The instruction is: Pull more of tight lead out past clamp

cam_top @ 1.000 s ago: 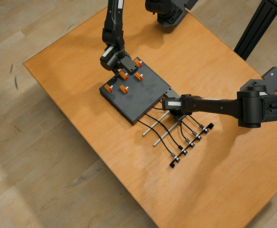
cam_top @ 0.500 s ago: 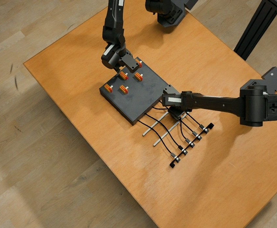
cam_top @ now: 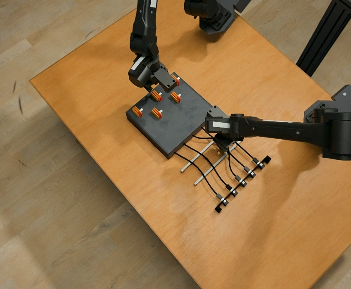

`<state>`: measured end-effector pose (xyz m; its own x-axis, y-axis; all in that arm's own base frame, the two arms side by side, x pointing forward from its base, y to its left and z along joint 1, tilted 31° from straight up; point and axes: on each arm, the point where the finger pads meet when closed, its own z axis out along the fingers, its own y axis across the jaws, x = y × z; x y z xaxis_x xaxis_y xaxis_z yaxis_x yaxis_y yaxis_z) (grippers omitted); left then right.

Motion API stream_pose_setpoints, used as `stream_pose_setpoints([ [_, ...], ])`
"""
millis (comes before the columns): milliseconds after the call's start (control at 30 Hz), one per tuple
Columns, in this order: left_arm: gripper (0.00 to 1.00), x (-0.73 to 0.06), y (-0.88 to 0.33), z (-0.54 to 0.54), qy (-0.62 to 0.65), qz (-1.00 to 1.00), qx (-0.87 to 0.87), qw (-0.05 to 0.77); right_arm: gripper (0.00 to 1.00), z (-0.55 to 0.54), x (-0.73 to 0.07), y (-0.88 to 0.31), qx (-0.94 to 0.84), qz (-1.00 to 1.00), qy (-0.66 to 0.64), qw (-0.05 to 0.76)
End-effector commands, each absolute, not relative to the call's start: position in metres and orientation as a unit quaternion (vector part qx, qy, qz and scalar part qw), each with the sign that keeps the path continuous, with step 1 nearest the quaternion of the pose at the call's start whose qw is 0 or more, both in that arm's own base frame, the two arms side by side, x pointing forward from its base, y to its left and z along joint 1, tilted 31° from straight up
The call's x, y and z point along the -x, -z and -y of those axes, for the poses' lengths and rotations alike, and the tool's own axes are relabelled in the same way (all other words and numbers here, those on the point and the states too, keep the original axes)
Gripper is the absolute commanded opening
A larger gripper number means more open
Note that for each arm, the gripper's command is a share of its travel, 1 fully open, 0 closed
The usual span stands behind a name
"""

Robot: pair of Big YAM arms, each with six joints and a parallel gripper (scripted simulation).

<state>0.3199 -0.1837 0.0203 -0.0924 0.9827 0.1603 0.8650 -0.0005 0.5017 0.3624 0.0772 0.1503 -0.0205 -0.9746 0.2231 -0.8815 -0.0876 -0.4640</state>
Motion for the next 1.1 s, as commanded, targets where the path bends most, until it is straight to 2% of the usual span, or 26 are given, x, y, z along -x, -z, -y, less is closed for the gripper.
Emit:
stream_pose_setpoints([
  [0, 0.7, -0.32, -0.03, 0.186, -0.247, -0.699, -0.659, 0.123, 0.64, -0.077, -0.364, -0.153, 0.692, -0.67, 0.252, 0.095],
  [267, 0.7, -0.316, -0.015, 0.175, -0.246, -0.701, -0.661, 0.104, 0.64, -0.077, -0.364, -0.153, 0.692, -0.67, 0.252, 0.095],
  [333, 0.93, -0.319, -0.023, 0.179, -0.244, -0.714, -0.644, 0.125, 0.64, -0.084, -0.362, -0.154, 0.687, -0.674, 0.251, 0.104],
  [367, 1.0, -0.315, -0.026, 0.177, -0.24, -0.723, -0.633, 0.137, 0.64, -0.086, -0.36, -0.157, 0.679, -0.679, 0.254, 0.115],
  [600, 1.0, -0.313, -0.058, 0.194, -0.187, -0.784, -0.53, 0.264, 0.64, -0.137, -0.345, -0.177, 0.64, -0.694, 0.271, 0.187],
  [700, 1.0, -0.317, -0.067, 0.2, -0.178, -0.791, -0.512, 0.284, 0.64, -0.141, -0.337, -0.172, 0.632, -0.7, 0.269, 0.194],
  [1067, 1.0, -0.313, -0.108, 0.211, -0.096, -0.825, -0.349, 0.434, 0.64, -0.244, -0.253, -0.214, 0.547, -0.704, 0.226, 0.392],
])
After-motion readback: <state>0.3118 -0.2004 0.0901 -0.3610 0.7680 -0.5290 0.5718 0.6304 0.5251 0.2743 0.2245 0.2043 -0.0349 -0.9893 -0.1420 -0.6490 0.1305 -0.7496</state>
